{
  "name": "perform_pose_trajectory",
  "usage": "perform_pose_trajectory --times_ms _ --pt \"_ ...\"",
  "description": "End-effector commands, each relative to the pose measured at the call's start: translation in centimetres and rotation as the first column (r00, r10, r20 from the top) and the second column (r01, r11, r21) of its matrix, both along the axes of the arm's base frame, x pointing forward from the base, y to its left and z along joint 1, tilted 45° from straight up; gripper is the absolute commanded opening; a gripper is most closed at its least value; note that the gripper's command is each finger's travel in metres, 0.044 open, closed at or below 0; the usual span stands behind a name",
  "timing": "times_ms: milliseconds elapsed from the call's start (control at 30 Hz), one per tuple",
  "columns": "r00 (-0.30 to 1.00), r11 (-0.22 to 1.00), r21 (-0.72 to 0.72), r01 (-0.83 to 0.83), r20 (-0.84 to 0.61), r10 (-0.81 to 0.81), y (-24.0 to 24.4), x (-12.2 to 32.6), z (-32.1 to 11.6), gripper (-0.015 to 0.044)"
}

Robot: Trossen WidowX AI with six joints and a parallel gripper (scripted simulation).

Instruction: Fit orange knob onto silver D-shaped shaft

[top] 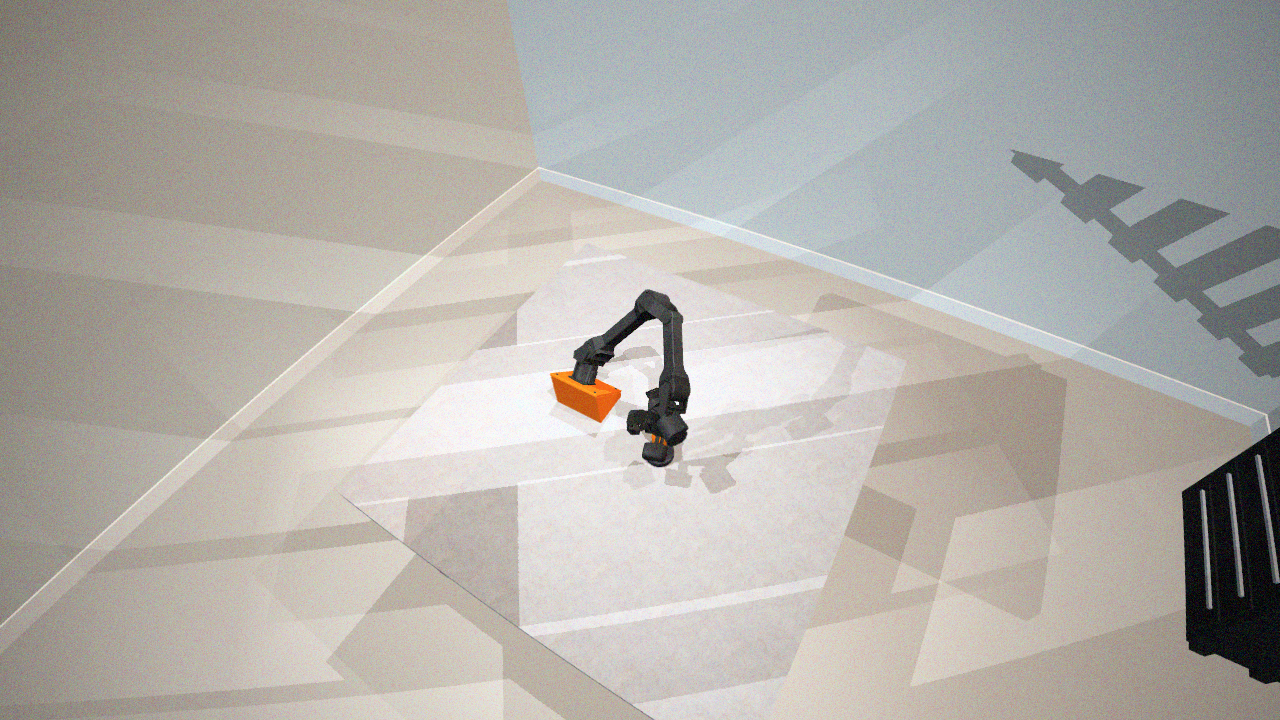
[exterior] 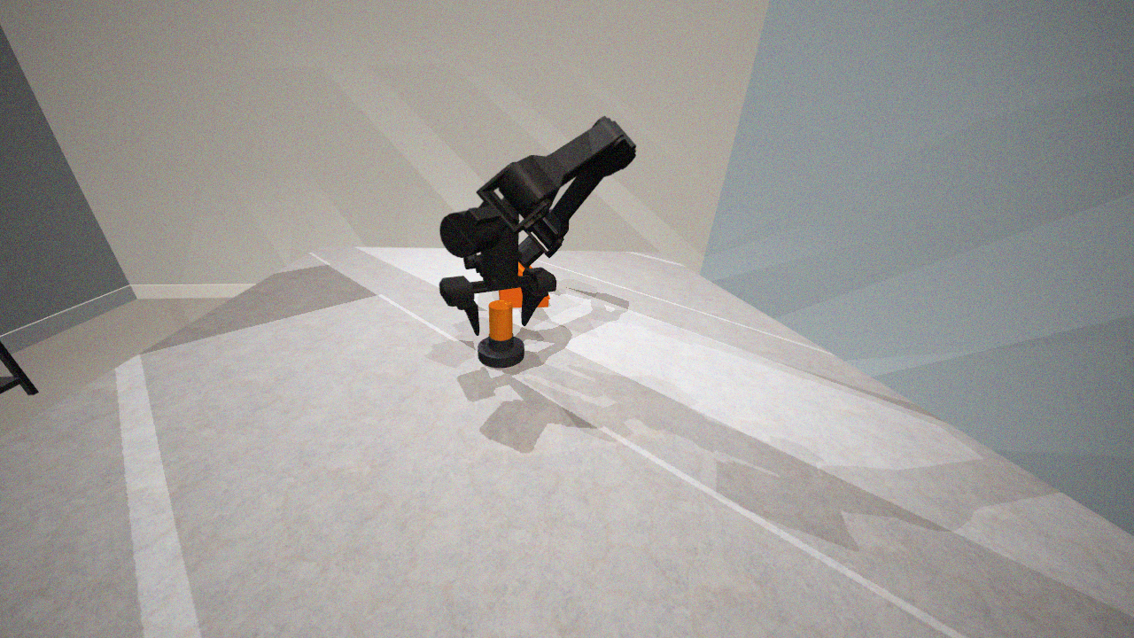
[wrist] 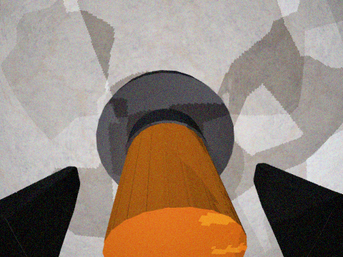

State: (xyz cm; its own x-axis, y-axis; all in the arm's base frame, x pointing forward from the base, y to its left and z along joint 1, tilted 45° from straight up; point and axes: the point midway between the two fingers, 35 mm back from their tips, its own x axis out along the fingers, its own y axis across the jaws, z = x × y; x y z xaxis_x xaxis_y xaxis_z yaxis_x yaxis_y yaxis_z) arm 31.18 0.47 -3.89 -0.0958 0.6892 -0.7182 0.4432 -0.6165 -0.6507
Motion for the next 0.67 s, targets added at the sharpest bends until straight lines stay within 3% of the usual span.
perform_pose_trajectory --times_ms 0,133,333,633 --pt "1.000 1.000 0.000 0.000 0.001 0.000 0.0 0.0 0.0 0.0440" --pt "1.000 1.000 -0.001 0.000 0.001 0.000 -0.7 0.3 0.7 0.0440" --pt "1.000 1.000 -0.004 0.000 -0.001 0.000 -6.4 0.9 6.6 0.0440" --pt "1.000 1.000 -0.004 0.000 -0.001 0.000 -6.7 1.1 6.6 0.0440"
